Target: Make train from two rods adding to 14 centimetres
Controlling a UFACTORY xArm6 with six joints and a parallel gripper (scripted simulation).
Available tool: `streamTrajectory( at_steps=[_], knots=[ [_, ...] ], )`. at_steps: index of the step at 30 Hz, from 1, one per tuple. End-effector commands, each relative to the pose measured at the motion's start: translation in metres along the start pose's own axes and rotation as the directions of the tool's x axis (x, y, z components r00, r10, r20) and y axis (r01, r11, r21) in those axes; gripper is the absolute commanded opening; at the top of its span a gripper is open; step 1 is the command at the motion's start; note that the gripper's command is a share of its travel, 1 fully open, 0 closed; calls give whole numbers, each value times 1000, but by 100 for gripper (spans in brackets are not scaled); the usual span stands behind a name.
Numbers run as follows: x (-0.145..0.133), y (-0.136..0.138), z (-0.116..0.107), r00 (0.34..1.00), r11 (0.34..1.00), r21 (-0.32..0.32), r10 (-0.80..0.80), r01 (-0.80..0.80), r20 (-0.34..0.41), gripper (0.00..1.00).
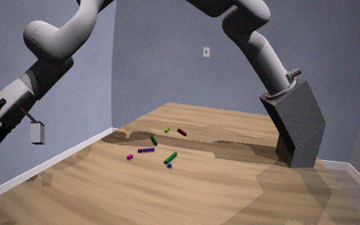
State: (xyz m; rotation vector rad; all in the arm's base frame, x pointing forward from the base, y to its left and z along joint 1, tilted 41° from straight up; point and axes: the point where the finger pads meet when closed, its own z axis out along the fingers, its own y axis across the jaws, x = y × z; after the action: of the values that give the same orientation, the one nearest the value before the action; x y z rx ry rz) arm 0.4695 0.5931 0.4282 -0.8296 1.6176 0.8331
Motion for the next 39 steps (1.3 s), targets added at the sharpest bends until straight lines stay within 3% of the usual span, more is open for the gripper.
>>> streamTrajectory(
  at_steps=[1,23,39],
  knots=[
    [-3,1,-1,1000,1000,-1,-1,1,4,100],
    [-1,0,-2,1000,1000,2,6,-6,4,100],
    [21,-7,-23,993,991,55,118,-119,5,100]
  ],
)
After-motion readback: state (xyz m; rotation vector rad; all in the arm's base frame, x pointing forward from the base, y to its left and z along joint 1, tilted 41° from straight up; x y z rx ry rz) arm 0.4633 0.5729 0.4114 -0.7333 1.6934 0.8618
